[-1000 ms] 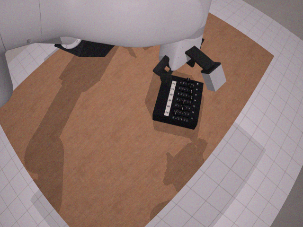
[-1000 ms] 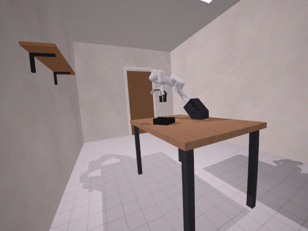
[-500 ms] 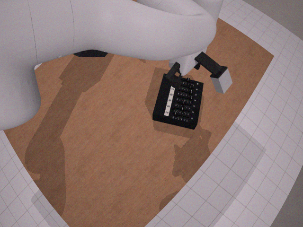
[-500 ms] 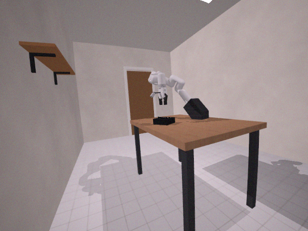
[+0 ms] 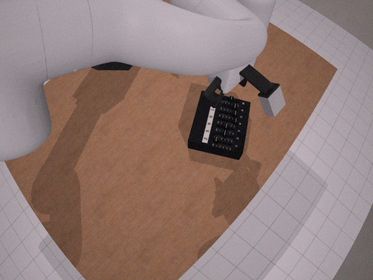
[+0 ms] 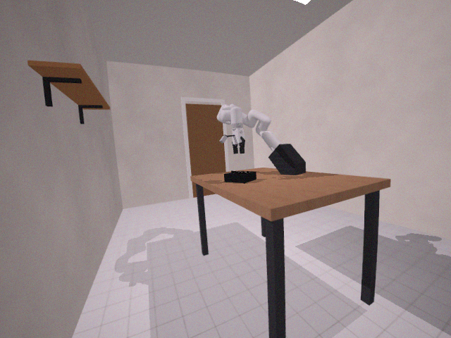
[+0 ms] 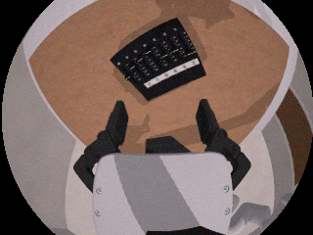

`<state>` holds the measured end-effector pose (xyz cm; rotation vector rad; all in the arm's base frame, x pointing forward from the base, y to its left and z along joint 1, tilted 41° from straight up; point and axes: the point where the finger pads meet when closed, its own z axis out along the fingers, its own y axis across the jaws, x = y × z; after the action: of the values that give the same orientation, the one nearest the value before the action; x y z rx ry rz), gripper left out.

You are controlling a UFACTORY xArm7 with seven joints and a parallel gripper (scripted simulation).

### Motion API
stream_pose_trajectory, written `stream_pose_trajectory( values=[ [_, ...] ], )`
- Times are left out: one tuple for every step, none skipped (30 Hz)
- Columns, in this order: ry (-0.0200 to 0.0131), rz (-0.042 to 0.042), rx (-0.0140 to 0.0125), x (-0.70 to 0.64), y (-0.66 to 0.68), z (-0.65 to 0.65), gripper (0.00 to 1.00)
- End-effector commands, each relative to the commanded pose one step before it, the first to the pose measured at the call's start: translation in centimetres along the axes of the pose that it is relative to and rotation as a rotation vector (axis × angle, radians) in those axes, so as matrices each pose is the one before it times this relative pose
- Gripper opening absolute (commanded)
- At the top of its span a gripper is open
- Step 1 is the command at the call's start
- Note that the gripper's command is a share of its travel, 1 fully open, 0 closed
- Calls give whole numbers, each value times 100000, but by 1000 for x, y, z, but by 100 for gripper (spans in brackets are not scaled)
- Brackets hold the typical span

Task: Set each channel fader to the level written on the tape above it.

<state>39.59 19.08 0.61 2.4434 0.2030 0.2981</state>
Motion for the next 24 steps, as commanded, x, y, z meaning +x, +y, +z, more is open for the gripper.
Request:
stream_pose_trajectory(
  values=[
    [-113, 4129, 133, 142, -144, -114, 100],
    [-322, 2700, -130, 40, -20, 68, 100],
    [-378, 3222, -168, 47, -26, 82, 100],
    [-432, 3755, -213, 53, -31, 96, 100],
    [-481, 4294, -265, 60, -38, 110, 100],
    [-524, 4829, -324, 65, -45, 124, 100],
    [-558, 5356, -391, 70, -53, 137, 100],
    [-581, 5868, -465, 73, -62, 151, 100],
    [-590, 6358, -543, 75, -72, 164, 100],
    [-586, 6823, -626, 76, -82, 176, 100],
    [-565, 7257, -710, 75, -92, 188, 100],
    [-449, 6332, -656, 72, -102, 199, 100],
    [-369, 5544, -596, 69, -111, 208, 100],
    [-354, 5819, -639, 66, -118, 217, 100],
    [0, 0, 0, 0, 0, 0, 100],
    [0, 0, 0, 0, 0, 0, 100],
    [-554, 14927, -1700, 61, -125, 224, 100],
    [-234, 6279, -744, 44, -138, 228, 100],
    [-160, 4050, -496, 37, -143, 232, 100],
    [-96, 5106, -606, 33, -146, 235, 100],
    [-51, 5830, -669, 27, -148, 236, 100],
    [-7, 5967, -663, 20, -149, 235, 100],
    [43, 5935, -654, 12, -150, 233, 100],
    [100, 5909, -653, 4, -149, 229, 100]
  ],
)
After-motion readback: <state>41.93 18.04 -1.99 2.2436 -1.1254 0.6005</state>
